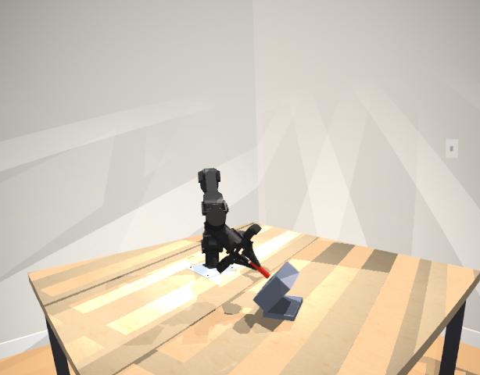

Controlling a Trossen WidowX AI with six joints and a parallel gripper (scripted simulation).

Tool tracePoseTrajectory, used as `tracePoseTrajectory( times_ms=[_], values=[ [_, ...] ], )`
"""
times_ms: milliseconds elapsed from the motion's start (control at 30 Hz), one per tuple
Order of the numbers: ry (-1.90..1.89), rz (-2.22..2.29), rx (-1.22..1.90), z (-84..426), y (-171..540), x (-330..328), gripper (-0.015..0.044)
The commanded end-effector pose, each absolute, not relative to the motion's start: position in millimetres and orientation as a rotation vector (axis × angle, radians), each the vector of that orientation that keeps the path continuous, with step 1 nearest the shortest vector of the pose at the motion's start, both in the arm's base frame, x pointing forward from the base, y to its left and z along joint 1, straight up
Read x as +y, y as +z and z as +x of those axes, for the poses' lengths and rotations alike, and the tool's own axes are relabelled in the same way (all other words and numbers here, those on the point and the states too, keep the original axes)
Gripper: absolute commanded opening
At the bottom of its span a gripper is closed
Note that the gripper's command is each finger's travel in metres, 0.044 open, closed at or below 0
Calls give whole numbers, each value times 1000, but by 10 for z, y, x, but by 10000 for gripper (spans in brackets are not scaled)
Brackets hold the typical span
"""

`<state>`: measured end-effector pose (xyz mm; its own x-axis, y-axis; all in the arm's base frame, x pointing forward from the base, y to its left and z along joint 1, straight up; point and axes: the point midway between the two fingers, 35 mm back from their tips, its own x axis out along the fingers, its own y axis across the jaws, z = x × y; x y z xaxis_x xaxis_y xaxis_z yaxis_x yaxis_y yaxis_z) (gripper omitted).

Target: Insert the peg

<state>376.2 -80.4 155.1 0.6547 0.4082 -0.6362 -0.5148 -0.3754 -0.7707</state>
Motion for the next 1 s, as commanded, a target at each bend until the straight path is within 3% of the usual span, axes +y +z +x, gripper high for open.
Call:
tracePoseTrajectory(
  times_ms=[0, 967],
  values=[
    [975, -1698, 86, 3763, 1561, -805, 0],
    [976, -1698, 86, 3760, 1493, -787, 0]
  ],
)
